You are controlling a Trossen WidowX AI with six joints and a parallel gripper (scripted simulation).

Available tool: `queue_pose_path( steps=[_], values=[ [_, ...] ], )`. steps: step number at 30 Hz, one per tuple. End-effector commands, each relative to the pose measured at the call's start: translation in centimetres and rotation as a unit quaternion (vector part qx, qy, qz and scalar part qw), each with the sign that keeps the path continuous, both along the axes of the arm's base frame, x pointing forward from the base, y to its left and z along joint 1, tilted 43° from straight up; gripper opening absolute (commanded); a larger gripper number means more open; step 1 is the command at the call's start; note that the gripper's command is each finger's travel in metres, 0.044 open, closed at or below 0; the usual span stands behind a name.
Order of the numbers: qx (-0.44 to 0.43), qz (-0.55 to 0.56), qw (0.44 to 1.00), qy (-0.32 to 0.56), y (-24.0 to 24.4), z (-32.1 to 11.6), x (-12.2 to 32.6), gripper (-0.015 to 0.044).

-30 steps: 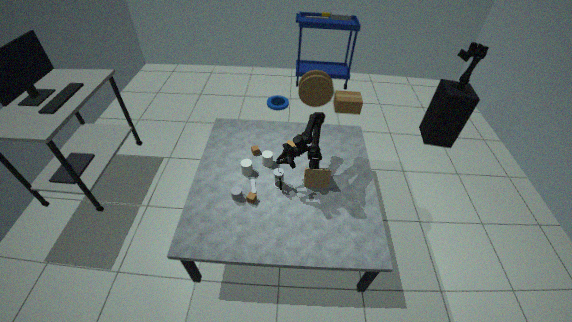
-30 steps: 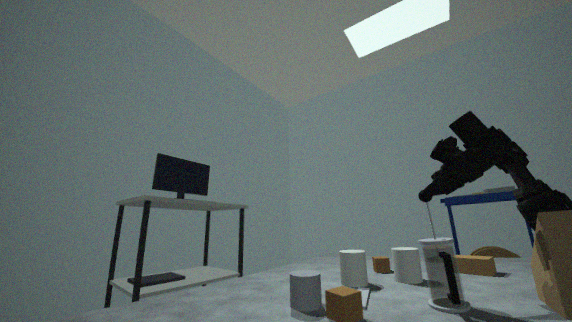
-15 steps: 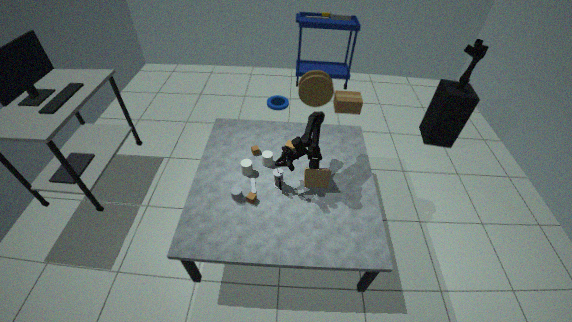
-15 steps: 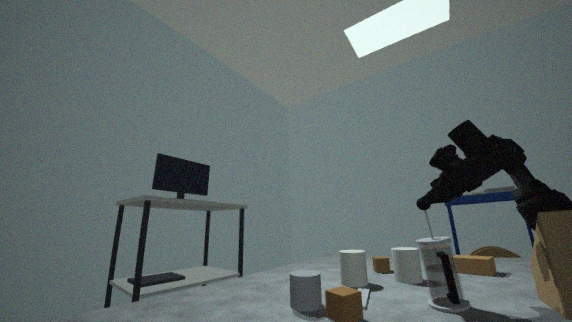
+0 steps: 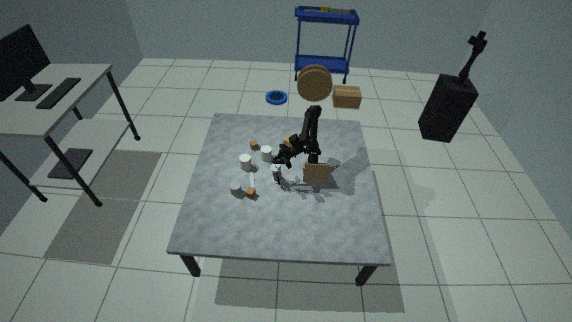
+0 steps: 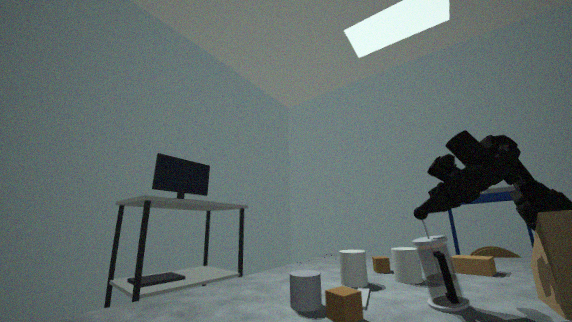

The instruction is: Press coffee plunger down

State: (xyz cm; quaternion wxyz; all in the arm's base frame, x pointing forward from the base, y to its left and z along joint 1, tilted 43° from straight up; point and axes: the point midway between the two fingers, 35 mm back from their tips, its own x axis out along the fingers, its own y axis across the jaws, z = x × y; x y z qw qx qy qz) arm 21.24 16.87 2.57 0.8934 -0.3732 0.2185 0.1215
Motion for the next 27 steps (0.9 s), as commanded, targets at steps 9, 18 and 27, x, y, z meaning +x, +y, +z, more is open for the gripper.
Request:
queue_pose_path(
  steps=[9, 18, 27],
  values=[
    [-0.039, -0.009, 0.999, 0.018, -2.0, -2.4, 0.7, 0.0117],
    [-0.038, -0.009, 0.999, 0.018, -1.6, -2.5, 1.0, 0.0117],
    [-0.038, -0.01, 0.999, 0.017, -1.4, -2.6, 1.0, 0.0117]
  ],
)
